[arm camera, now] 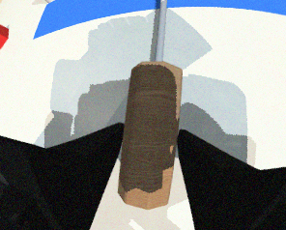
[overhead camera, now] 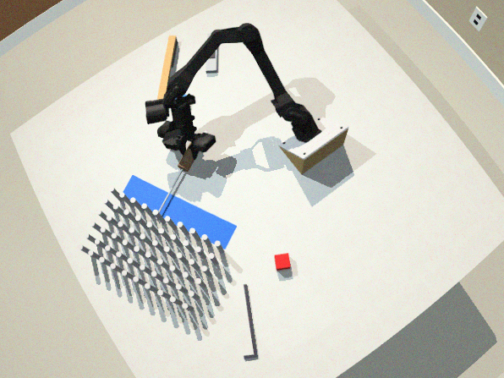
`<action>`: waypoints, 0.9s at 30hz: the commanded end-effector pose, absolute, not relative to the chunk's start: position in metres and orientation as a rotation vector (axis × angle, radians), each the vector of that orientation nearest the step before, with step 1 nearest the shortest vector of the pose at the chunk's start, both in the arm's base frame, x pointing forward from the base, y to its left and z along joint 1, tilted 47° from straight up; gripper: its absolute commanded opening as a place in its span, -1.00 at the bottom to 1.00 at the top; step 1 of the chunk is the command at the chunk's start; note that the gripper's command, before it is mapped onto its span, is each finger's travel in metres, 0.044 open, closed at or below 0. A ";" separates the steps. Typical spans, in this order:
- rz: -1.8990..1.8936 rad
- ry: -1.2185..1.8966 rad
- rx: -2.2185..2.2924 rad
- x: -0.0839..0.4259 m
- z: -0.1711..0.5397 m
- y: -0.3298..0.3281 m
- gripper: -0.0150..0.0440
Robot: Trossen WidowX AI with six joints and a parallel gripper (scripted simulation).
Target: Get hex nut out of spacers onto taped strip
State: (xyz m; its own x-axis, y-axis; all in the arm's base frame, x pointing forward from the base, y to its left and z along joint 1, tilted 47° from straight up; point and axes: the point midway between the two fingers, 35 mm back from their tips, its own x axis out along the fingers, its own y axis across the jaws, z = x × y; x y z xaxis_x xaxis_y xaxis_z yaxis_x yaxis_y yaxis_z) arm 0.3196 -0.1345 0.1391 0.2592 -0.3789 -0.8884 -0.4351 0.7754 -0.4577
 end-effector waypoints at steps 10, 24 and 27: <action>0.053 1.344 -0.739 0.311 0.142 -0.136 -0.49; 0.053 1.344 -0.739 0.305 0.145 -0.137 -0.49; 0.052 1.344 -0.738 0.306 0.147 -0.135 -0.49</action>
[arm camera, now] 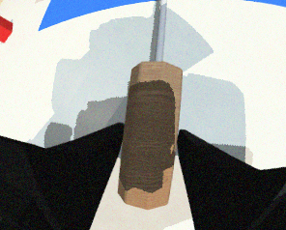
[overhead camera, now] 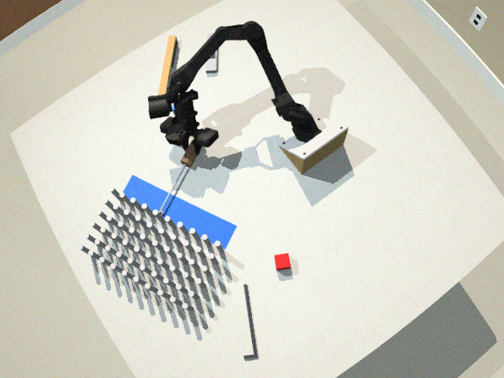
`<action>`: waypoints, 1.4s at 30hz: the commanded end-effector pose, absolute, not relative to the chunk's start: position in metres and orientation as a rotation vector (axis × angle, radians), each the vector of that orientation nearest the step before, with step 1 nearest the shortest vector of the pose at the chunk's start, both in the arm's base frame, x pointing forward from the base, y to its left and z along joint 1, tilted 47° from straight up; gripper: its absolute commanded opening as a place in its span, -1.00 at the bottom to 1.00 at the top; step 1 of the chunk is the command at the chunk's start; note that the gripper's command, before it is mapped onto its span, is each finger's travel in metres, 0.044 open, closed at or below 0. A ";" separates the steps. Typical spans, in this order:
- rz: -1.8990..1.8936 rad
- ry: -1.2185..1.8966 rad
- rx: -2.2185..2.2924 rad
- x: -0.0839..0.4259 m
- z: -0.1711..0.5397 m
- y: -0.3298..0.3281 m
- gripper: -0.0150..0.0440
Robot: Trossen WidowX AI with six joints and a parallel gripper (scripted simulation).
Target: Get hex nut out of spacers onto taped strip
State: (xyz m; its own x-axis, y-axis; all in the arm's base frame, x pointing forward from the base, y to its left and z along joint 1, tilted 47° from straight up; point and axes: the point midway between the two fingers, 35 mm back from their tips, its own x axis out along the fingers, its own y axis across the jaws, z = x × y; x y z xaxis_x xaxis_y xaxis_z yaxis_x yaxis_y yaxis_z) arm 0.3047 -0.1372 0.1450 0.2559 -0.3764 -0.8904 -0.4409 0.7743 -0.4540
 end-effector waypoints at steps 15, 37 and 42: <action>0.050 1.342 -0.737 0.306 0.156 -0.128 -0.49; 0.059 1.348 -0.731 0.279 0.202 -0.101 -0.49; 0.059 1.348 -0.729 0.282 0.219 -0.084 -0.49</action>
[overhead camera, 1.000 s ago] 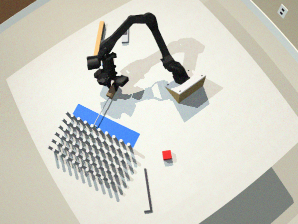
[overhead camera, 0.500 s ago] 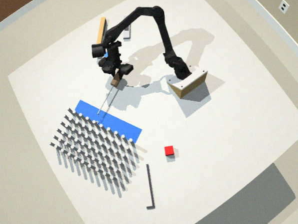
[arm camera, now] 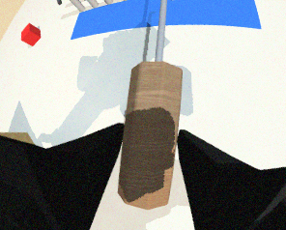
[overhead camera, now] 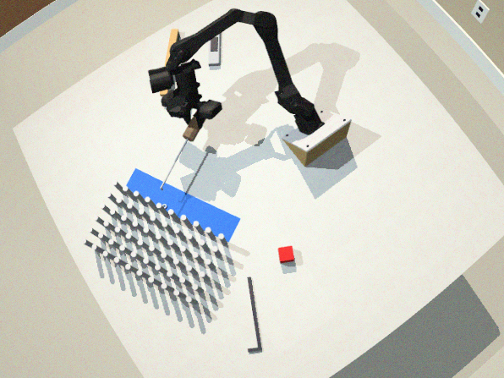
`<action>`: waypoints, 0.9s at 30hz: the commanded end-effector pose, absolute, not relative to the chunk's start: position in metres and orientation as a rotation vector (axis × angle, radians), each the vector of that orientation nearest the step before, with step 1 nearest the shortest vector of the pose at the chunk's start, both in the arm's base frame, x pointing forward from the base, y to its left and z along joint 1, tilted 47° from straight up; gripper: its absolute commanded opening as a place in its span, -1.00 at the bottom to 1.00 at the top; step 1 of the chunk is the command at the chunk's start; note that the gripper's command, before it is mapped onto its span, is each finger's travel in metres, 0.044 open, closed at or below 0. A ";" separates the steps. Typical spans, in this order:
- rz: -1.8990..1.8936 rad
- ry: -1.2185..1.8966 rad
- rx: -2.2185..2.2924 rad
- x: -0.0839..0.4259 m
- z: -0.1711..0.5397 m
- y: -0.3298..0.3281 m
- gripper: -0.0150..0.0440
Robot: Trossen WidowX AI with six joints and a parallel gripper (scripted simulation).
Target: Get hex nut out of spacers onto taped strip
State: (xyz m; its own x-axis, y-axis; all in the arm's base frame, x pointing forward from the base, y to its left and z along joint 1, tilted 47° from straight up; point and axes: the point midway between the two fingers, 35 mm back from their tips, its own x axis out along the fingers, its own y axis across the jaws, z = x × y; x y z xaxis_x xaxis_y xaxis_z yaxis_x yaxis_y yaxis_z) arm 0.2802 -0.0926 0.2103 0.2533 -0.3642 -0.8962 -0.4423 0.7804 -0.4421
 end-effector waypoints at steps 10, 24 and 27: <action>0.057 1.346 -0.730 0.281 0.252 -0.049 -0.49; 0.114 1.335 -0.725 0.313 0.229 -0.001 -0.49; 0.125 1.336 -0.714 0.323 0.220 0.018 -0.49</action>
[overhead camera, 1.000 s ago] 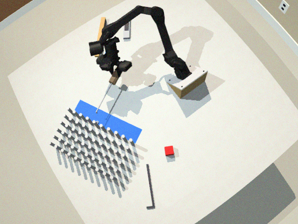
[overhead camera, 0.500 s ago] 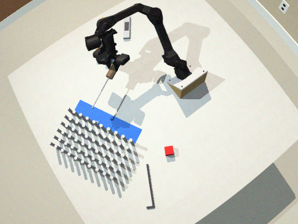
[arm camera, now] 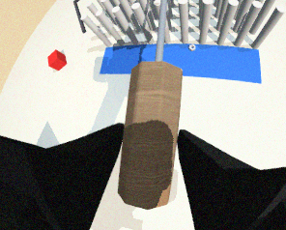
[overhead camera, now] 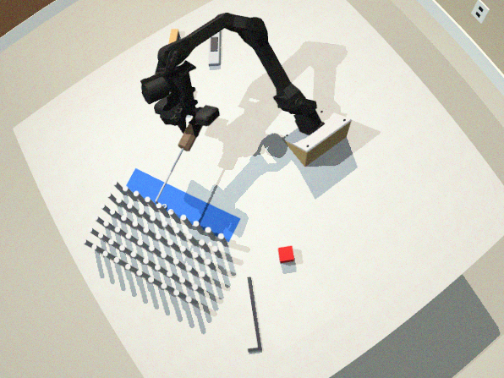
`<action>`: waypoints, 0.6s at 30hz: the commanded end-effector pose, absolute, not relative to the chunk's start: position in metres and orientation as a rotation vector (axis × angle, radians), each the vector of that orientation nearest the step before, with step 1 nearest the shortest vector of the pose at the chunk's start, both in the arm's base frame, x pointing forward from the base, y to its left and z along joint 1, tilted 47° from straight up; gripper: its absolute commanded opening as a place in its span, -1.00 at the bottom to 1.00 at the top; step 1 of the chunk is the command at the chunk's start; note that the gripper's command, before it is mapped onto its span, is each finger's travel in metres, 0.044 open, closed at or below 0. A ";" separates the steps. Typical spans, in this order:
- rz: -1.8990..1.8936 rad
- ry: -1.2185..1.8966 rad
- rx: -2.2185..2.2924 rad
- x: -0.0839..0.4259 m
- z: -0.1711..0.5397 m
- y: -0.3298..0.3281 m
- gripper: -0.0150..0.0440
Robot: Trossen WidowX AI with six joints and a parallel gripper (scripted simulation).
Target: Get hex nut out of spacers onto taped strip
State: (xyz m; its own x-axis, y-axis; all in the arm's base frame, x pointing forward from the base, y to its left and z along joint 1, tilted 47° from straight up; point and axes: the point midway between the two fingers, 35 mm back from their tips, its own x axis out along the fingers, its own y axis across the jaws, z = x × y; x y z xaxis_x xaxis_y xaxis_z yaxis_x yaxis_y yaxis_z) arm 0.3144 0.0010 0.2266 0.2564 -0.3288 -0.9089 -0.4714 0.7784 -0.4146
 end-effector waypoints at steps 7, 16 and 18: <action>0.152 1.340 -0.692 0.340 0.197 0.067 -0.49; 0.190 1.346 -0.673 0.349 0.165 0.134 -0.49; 0.196 1.350 -0.669 0.348 0.156 0.150 -0.49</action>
State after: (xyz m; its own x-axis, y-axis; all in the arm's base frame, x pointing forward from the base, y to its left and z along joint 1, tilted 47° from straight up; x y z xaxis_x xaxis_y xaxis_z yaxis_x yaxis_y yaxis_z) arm 0.3480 0.1288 0.1653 0.2362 -0.2587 -0.9366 -0.4970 0.7961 -0.3452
